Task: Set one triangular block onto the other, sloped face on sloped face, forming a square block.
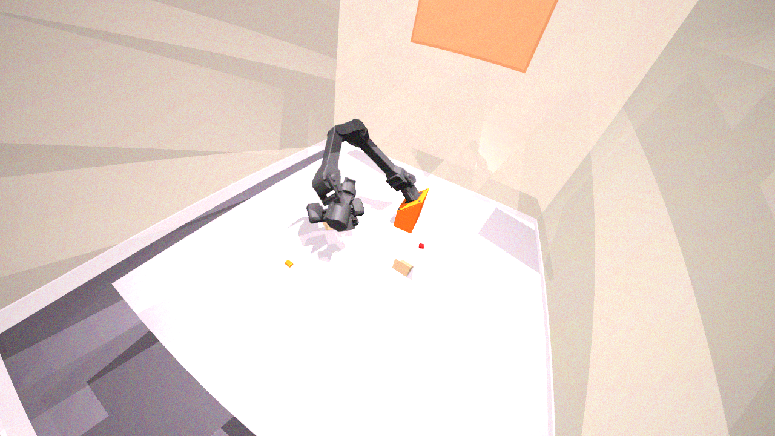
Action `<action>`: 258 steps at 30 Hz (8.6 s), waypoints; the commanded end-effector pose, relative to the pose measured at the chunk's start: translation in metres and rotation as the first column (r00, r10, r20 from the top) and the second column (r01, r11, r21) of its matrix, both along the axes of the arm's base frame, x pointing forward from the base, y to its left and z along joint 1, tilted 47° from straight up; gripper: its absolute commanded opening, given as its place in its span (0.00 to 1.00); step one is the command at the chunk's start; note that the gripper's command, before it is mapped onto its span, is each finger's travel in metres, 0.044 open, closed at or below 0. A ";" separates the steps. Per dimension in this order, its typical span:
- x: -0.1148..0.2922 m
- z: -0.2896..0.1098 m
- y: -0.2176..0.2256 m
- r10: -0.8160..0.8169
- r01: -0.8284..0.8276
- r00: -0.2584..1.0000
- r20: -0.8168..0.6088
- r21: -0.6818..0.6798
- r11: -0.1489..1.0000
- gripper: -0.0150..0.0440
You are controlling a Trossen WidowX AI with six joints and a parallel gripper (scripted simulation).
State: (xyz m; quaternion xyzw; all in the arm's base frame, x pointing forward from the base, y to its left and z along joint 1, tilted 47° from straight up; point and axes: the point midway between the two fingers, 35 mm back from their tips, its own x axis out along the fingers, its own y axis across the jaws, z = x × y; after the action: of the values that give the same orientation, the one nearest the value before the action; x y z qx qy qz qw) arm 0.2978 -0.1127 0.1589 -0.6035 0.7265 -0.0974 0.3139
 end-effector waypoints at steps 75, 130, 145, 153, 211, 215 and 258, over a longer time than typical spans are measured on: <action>0.002 -0.077 0.130 -0.503 -0.022 0.532 0.682 0.605 0.796 0.25; -0.100 -0.204 0.214 -0.457 -0.002 0.461 0.761 0.515 0.857 0.25; -0.076 -0.234 0.176 -0.452 -0.003 0.456 0.767 0.509 0.861 0.25; -0.068 -0.239 0.169 -0.451 -0.005 0.451 0.770 0.507 0.862 0.25; -0.059 -0.251 0.155 -0.443 -0.011 0.455 0.773 0.502 0.865 0.25; -0.058 -0.253 0.153 -0.442 -0.011 0.455 0.773 0.501 0.865 0.25; -0.057 -0.255 0.152 -0.448 -0.007 0.454 0.770 0.506 0.863 0.39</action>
State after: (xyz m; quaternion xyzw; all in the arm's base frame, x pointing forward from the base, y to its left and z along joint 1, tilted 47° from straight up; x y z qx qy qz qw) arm 0.2408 0.0391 -0.0956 -0.2789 0.5417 -0.2634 0.7480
